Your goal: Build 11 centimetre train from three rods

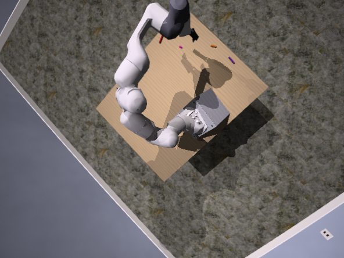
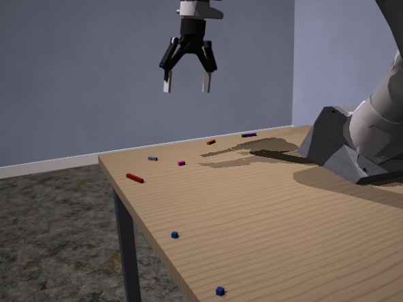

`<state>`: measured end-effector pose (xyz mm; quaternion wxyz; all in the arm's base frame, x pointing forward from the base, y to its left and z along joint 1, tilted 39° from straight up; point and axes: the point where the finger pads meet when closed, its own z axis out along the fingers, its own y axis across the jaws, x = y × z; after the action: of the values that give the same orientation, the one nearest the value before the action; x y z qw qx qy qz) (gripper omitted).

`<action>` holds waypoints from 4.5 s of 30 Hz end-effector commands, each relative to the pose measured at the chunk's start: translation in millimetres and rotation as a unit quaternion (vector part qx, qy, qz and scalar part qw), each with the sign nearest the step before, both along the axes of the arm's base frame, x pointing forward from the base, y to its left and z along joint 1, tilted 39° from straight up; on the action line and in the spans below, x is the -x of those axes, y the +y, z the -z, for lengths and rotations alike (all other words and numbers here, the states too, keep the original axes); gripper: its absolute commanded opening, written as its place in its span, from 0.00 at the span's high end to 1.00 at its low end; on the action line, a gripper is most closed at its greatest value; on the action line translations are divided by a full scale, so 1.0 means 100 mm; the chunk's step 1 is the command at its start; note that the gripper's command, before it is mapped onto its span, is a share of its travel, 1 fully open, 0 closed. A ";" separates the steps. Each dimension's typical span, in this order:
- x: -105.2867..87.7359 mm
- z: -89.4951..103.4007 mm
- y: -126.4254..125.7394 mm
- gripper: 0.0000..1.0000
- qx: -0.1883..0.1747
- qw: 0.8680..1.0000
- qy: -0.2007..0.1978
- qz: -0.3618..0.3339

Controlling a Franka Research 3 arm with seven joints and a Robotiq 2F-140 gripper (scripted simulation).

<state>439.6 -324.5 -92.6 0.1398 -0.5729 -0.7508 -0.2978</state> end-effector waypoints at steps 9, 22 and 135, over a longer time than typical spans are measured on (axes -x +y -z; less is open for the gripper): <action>-0.12 0.14 0.09 0.00 -0.011 0.998 0.046 0.049; -0.12 0.14 0.09 0.00 -0.011 0.998 0.046 0.049; -0.76 1.20 0.87 0.00 -0.041 0.878 0.333 0.340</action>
<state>515.5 -238.4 -212.2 0.2929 -0.8520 -0.4074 -0.1493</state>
